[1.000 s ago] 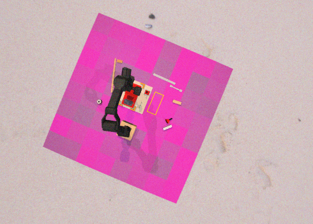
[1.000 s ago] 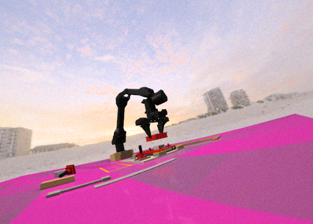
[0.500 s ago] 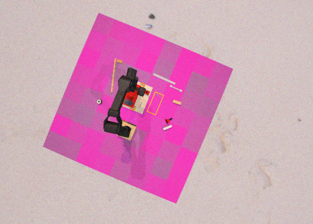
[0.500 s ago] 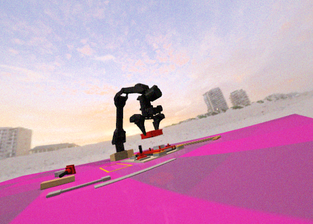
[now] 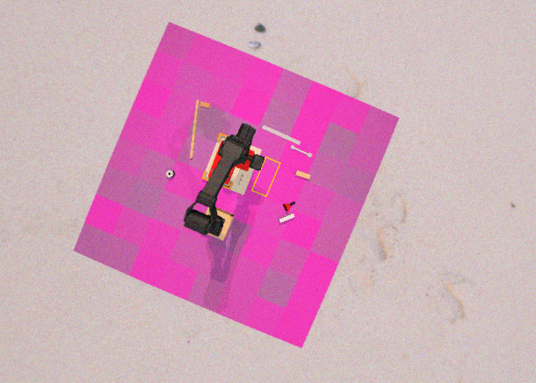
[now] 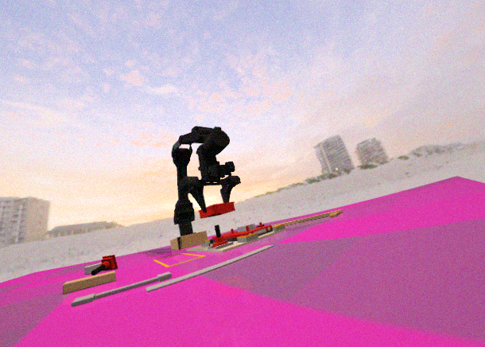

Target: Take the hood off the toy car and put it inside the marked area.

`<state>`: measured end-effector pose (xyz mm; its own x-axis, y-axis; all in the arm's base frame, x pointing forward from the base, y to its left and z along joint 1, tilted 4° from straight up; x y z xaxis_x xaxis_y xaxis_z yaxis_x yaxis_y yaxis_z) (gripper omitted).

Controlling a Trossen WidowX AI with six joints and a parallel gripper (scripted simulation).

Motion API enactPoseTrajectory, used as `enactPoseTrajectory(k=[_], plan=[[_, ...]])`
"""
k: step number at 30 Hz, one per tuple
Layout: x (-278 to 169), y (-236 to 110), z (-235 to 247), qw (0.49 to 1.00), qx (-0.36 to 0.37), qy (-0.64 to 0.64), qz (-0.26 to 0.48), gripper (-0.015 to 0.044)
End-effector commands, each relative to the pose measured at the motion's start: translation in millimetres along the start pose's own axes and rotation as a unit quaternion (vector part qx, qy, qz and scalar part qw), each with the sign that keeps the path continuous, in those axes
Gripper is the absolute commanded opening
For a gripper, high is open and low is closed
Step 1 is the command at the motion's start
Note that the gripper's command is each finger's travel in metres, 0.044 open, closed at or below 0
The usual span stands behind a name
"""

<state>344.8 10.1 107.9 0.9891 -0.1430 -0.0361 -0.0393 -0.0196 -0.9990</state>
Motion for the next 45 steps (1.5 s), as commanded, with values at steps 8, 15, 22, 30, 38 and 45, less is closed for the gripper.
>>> enactPoseTrajectory(k=[8, 15, 22, 30, 38, 45], plan=[[2, -4, -47, 1.0, -0.004, -0.001, -0.004, 0.0], [0, -5, -78, 1.0, -0.006, -0.001, -0.004, 0.0], [-5, -6, -109, 1.0, -0.007, -0.001, -0.004, 0.0], [-10, -7, -128, 1.0, -0.009, -0.001, -0.004, 0.0], [-9, -2, -128, 1.0, -0.009, -0.001, -0.004, 0.0], [-9, 3, -128, 1.0, -0.009, -0.001, -0.004, 0.0]])
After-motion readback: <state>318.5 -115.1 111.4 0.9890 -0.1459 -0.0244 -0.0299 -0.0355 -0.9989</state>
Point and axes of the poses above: the point midway between the two fingers, 35 mm back from their tips, its own y axis out along the fingers, its own z axis across the jaws, x = y × z, the point moved 3 cm from there along -y, back along the fingers, and after that the axes turned 13 degrees about y, right-handed, at the moved point
